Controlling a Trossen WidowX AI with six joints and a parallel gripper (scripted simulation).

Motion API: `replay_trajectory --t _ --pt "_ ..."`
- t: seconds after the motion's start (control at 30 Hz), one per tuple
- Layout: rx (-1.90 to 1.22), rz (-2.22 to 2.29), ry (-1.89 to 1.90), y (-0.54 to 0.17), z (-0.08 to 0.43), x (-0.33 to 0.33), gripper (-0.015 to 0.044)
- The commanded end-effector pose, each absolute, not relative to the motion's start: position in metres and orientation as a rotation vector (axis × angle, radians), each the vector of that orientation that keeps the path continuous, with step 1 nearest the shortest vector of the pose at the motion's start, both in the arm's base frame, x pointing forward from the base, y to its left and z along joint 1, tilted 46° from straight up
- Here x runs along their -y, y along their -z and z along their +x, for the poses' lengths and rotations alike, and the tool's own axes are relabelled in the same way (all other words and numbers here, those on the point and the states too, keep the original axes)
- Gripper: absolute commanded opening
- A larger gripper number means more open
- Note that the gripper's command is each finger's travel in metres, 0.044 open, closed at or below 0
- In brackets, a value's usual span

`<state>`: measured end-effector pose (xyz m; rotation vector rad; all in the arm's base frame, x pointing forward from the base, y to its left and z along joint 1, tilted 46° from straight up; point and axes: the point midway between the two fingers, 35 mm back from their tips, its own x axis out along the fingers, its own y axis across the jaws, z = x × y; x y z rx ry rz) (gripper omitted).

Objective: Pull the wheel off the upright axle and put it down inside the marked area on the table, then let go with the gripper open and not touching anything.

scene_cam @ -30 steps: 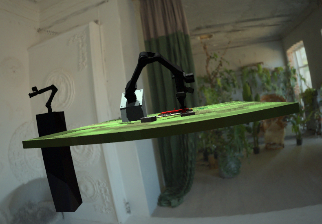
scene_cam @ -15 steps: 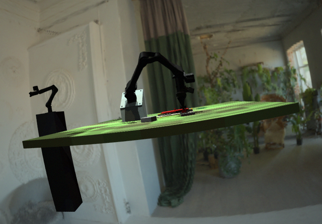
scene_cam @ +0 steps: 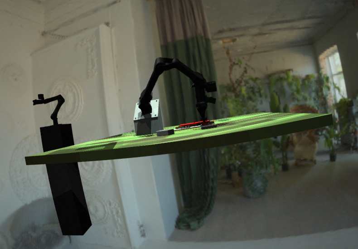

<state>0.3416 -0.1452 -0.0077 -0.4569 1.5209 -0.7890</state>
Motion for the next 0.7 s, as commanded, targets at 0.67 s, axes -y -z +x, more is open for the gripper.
replay_trajectory --t 0.67 --pt "-1.519 -0.48 0.768 -0.0043 0.3436 0.1287 0.0"
